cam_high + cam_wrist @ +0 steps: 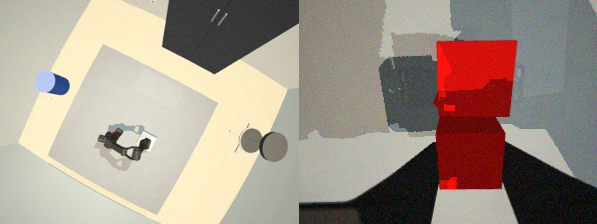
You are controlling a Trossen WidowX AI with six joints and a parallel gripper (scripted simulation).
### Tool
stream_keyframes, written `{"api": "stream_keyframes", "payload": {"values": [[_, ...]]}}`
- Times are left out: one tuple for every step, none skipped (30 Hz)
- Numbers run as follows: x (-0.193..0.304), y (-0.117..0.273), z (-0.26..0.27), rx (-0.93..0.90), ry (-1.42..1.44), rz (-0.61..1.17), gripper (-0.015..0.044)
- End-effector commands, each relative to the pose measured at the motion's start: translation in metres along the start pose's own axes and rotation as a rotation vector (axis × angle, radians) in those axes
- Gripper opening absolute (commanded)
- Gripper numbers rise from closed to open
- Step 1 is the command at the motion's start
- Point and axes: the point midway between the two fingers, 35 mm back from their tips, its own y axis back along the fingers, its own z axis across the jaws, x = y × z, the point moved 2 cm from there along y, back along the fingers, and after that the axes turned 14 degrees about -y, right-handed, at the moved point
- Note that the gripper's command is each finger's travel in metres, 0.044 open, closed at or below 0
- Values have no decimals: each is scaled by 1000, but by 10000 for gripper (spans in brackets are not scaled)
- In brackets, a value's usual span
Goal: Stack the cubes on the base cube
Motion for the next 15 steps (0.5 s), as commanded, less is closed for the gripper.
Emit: {"api": "stream_keyframes", "payload": {"values": [[-1, 0, 0, 4, -2, -5, 205], [-1, 0, 0, 4, -2, -5, 205], [-1, 0, 0, 4, -2, -5, 205], [-1, 0, 0, 4, -2, -5, 205], [-1, 0, 0, 4, -2, -5, 205], [-1, 2, 0, 3, -1, -4, 205], [0, 6, 0, 1, -1, -2, 205], [0, 8, 0, 0, 0, 0, 205], [0, 9, 0, 0, 0, 0, 205], [0, 10, 0, 0, 0, 0, 205], [0, 11, 0, 0, 0, 0, 205], [0, 12, 0, 0, 0, 0, 205], [0, 13, 0, 0, 0, 0, 205], [0, 14, 0, 0, 0, 0, 205], [0, 16, 0, 0, 0, 0, 205]]}}
